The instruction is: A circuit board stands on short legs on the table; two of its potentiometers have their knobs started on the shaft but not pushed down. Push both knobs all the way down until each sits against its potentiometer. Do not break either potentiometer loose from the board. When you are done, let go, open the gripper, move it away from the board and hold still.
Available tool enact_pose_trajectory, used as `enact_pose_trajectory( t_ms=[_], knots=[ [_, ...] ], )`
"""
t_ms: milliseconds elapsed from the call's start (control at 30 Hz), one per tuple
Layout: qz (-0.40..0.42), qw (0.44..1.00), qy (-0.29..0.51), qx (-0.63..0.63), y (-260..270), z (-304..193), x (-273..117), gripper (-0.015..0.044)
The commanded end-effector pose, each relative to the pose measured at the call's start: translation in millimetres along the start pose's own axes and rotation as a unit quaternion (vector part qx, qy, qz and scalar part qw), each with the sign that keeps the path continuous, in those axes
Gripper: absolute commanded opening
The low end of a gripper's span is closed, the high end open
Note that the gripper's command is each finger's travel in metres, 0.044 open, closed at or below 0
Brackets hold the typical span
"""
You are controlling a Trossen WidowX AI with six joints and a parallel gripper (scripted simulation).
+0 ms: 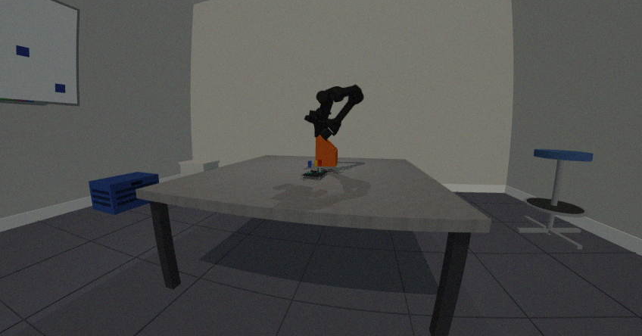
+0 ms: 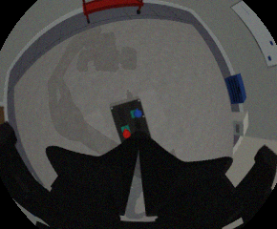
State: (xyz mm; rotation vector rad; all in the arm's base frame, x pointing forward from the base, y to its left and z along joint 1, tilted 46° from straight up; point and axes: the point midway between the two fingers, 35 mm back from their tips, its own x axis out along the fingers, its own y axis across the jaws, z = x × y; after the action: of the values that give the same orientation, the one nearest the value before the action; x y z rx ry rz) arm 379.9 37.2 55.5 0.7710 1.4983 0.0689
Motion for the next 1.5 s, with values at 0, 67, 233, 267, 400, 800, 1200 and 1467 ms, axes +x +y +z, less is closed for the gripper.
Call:
enact_pose_trajectory(
  t_ms=[0, 67, 233, 267, 400, 800, 1200, 1467],
  knots=[
    [0.018, 0.998, 0.039, 0.051, 3.2, -8.7, 16.3, 0.0],
    [0.025, 0.995, 0.058, 0.077, 4.6, -13.2, 24.1, 0.0],
    [0.039, 0.983, 0.107, 0.143, 8.1, -24.7, 42.5, 0.0],
    [0.041, 0.98, 0.117, 0.156, 8.7, -27.0, 46.0, 0.0],
    [0.047, 0.965, 0.155, 0.208, 11.0, -36.0, 58.9, 0.0],
    [0.048, 0.962, 0.161, 0.216, 14.7, -43.4, 80.0, 0.0],
    [0.048, 0.962, 0.161, 0.216, 16.7, -46.8, 91.2, 0.0],
    [0.048, 0.962, 0.162, 0.216, 18.2, -49.7, 99.8, 0.0]
  ],
)
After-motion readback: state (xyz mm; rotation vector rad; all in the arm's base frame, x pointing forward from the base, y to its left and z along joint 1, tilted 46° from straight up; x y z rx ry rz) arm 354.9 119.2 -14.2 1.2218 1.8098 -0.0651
